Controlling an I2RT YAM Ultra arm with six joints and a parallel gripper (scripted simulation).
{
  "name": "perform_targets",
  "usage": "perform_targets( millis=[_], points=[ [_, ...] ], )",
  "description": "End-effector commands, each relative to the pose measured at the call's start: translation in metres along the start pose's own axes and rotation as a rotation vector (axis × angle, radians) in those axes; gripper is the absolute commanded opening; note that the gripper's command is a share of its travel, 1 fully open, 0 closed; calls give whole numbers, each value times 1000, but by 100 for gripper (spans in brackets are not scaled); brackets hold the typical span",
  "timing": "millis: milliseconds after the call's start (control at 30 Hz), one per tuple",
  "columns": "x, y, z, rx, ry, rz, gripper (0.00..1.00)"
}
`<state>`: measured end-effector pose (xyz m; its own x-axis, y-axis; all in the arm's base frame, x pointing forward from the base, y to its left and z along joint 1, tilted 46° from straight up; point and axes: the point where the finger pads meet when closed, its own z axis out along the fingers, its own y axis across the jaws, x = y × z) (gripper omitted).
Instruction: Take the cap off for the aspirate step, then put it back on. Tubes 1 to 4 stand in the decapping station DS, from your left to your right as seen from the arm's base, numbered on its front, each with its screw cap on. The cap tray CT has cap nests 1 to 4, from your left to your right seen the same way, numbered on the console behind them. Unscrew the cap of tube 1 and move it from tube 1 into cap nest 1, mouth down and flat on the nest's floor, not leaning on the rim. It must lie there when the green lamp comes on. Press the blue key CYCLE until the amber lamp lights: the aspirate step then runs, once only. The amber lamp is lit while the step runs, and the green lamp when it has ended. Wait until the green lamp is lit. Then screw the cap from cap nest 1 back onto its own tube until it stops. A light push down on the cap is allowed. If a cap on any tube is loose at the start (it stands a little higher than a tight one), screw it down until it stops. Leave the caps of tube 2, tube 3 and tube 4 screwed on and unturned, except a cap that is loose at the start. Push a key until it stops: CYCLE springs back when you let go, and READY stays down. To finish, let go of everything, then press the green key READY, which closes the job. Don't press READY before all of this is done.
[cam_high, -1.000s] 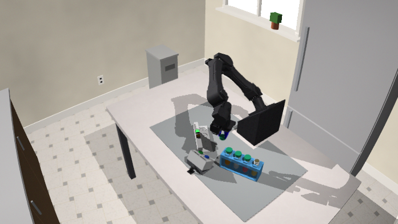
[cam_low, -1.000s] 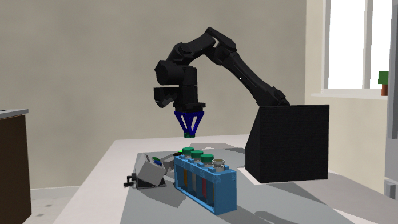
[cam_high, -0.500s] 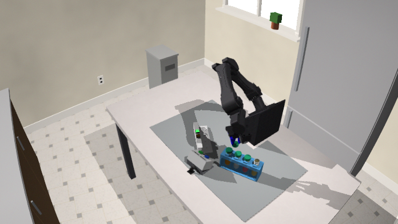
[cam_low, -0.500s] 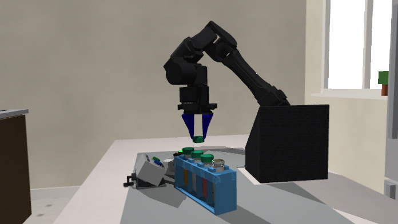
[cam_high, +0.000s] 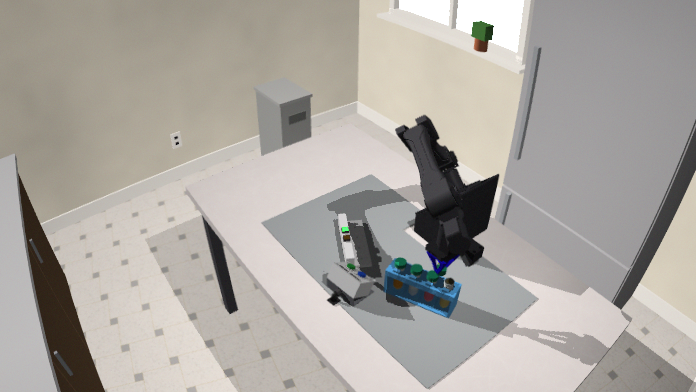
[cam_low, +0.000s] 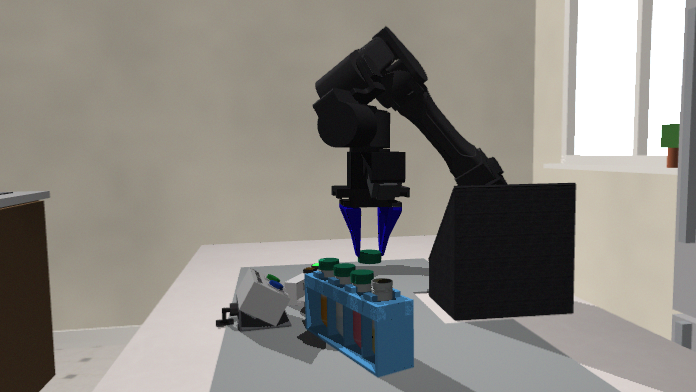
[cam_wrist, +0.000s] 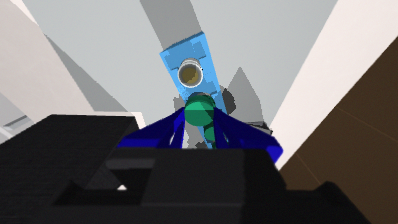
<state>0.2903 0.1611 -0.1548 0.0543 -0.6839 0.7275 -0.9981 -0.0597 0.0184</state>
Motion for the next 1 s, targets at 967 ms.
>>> perform_targets(
  millis=[967],
  points=[
    [-33,8,14,-3,-20,8,0]
  ],
)
